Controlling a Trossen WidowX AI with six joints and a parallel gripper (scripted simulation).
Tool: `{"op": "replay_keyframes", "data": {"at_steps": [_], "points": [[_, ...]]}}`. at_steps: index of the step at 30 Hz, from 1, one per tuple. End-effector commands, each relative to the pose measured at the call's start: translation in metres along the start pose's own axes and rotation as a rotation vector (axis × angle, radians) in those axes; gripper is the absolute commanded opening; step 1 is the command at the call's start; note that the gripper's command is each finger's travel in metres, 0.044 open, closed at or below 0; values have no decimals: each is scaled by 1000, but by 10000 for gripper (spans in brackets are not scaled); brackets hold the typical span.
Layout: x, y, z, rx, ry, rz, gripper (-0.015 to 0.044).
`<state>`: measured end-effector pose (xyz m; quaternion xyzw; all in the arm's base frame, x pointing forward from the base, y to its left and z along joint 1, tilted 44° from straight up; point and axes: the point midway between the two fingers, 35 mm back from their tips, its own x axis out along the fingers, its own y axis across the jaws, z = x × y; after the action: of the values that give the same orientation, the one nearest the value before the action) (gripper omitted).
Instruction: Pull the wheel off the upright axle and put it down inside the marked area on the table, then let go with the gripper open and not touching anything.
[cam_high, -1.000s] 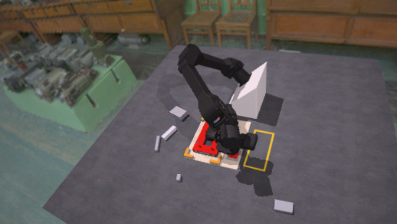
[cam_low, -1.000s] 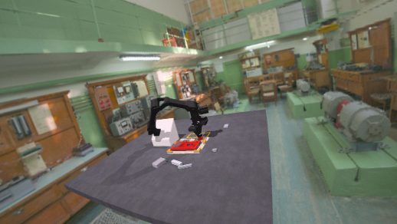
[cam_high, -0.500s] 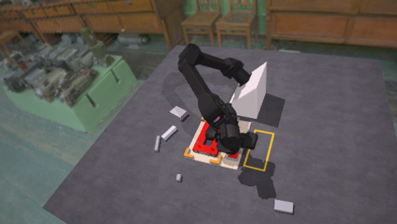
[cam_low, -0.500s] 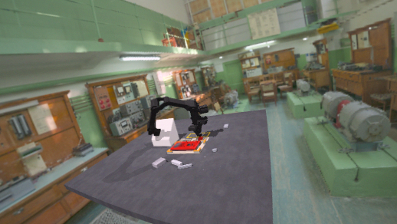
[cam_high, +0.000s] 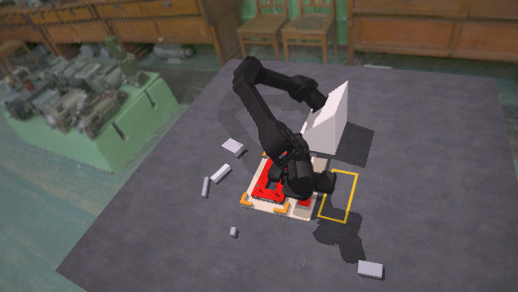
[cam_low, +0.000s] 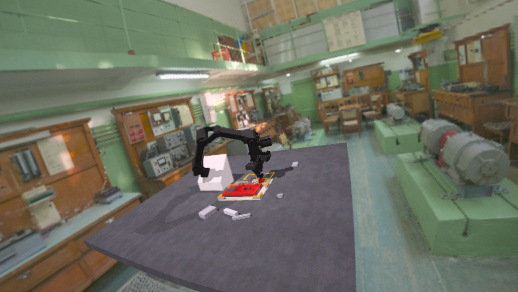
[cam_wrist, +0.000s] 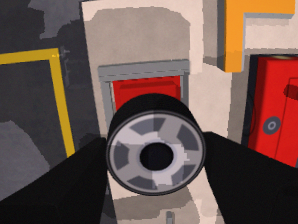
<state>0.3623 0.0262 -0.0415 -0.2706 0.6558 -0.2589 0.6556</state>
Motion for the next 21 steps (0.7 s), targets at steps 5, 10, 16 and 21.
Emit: {"op": "replay_keyframes", "data": {"at_steps": [5,10,16,21], "points": [[-9,-1,1,1,-13,3,0],[-11,-1,1,1,-13,3,0],[-13,-1,1,1,-14,3,0],[-14,-1,1,0,-14,3,0]]}}
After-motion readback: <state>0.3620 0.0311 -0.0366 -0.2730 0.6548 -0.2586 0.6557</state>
